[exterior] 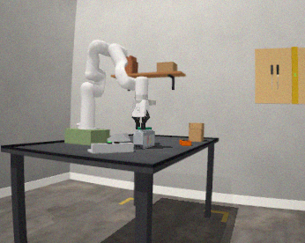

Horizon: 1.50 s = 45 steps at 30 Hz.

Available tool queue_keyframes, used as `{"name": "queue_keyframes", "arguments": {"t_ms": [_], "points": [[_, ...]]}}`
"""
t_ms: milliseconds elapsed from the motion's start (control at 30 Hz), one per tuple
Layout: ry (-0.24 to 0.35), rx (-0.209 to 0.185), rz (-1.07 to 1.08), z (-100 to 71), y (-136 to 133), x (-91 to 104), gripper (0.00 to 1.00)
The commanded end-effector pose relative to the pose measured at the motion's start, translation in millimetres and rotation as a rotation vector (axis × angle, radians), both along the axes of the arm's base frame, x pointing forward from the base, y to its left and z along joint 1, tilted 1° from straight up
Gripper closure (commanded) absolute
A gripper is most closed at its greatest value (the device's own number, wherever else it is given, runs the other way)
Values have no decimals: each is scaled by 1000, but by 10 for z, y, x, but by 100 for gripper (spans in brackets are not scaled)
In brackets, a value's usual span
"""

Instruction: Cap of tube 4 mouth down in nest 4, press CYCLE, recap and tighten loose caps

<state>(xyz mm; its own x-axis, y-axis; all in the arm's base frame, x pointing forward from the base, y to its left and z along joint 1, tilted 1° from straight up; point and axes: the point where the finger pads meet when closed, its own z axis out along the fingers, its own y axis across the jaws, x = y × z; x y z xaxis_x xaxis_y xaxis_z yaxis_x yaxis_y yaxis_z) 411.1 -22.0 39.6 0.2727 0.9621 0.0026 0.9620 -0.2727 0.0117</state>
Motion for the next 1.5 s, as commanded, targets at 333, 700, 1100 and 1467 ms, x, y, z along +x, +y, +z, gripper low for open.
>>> {"name": "queue_keyframes", "arguments": {"t_ms": [333, 700, 1100, 1467], "points": [[-4, 5, 76, 23, -1, 14, 54], [-5, -2, 516, 22, -1, 14, 54], [-6, -5, 782, 23, -3, 14, 54], [-6, -5, 782, 23, -3, 15, 100]]}}
